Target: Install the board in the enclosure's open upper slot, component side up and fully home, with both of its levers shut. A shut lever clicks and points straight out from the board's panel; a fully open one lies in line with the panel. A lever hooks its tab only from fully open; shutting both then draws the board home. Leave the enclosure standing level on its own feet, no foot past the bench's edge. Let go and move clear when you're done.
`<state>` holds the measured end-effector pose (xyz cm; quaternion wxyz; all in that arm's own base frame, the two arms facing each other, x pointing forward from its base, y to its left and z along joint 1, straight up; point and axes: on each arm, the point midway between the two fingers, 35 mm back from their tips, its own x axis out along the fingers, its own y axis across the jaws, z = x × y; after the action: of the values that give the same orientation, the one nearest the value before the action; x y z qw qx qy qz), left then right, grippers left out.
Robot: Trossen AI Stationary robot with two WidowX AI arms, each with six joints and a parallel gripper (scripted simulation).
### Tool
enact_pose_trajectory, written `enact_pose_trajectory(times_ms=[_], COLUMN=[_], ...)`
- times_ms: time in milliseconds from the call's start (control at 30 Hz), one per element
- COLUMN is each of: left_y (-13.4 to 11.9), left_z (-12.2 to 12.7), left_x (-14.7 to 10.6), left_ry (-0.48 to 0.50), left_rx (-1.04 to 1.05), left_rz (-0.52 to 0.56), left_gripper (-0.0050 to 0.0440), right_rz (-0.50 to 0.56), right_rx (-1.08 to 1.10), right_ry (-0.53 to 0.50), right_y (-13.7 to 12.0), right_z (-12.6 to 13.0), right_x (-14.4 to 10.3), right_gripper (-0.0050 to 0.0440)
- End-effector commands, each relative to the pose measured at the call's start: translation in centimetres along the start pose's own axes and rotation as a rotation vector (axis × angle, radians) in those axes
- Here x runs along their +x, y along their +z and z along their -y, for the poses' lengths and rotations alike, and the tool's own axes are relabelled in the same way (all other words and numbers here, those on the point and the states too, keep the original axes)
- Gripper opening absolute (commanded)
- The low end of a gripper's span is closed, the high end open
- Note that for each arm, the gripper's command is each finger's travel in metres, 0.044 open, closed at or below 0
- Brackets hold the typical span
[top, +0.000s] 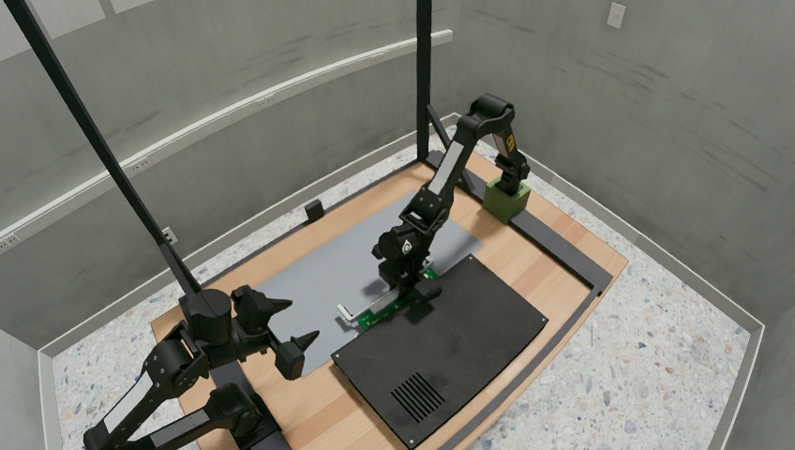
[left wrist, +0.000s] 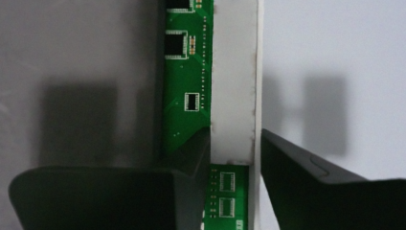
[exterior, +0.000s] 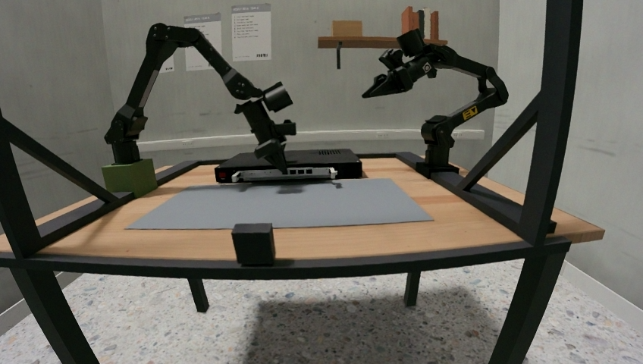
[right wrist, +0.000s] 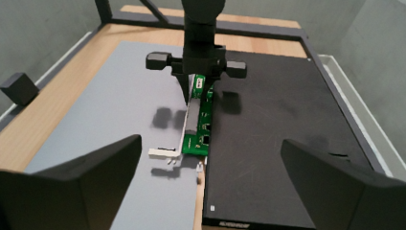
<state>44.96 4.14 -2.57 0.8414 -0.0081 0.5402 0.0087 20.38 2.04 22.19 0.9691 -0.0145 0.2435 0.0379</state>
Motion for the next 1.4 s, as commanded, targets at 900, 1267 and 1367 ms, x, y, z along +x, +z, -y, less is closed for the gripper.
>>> enact_pose_trajectory(times_ms=[900,1267,1367], left_y=[1.0,0.6,-0.7], left_z=[0.0,1.1,2.6], left_x=[-4.0,-6.7,-6.8], left_ry=[0.004,-0.054,-0.13], left_rx=[0.006,-0.038,-0.109], left_rz=[0.043,0.019,-0.044], left_gripper=[0.0249,0.018,0.015], right_rz=[0.005,0.012,-0.052], right_rx=[0.014,0.047,0.14], right_ry=[-0.018,-0.013,-0.005], right_y=[-0.4,0.5,0.6], right_z=[-0.5,-0.8,-1.2], right_x=[2.3,2.5,3.2], right_gripper=[0.04,0.0304,0.0232])
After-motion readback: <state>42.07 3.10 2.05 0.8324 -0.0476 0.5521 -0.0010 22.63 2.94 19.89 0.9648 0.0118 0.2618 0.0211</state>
